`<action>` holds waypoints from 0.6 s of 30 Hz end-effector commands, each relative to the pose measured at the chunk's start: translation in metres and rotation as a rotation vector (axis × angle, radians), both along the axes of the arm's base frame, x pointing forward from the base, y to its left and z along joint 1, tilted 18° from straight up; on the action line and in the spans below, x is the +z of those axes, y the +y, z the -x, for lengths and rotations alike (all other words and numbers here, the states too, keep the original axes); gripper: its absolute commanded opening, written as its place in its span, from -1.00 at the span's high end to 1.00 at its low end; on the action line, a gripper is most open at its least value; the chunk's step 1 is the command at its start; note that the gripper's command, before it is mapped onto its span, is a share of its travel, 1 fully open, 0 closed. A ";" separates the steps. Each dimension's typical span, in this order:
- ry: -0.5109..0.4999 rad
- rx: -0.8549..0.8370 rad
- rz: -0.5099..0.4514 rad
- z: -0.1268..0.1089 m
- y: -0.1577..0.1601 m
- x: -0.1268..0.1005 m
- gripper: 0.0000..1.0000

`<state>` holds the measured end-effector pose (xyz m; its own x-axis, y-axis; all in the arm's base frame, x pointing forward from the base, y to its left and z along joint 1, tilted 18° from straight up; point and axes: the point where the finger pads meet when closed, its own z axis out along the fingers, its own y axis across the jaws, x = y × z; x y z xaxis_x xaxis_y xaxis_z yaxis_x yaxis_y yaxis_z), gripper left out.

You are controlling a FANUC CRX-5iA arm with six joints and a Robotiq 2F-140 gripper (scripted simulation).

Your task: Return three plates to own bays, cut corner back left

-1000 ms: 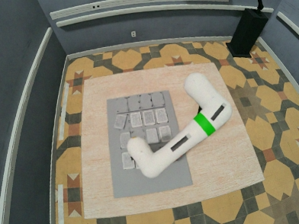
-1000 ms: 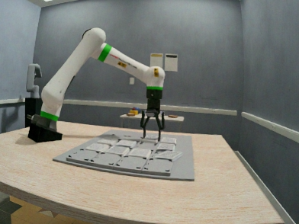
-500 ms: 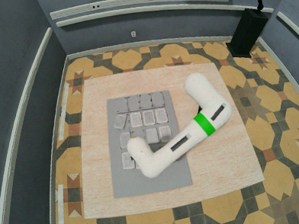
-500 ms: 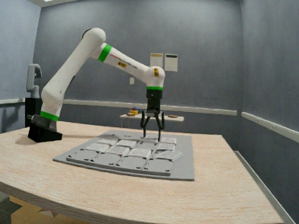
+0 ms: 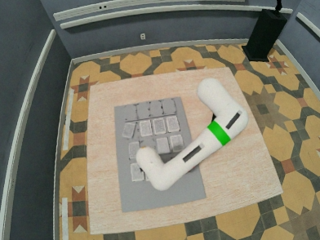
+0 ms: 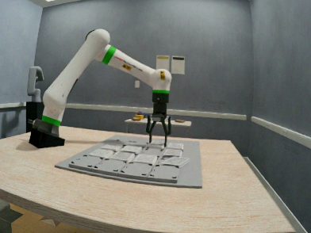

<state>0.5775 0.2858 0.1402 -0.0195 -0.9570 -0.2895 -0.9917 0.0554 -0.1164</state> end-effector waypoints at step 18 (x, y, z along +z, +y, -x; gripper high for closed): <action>-0.002 0.000 -0.001 -0.001 0.000 0.002 -0.17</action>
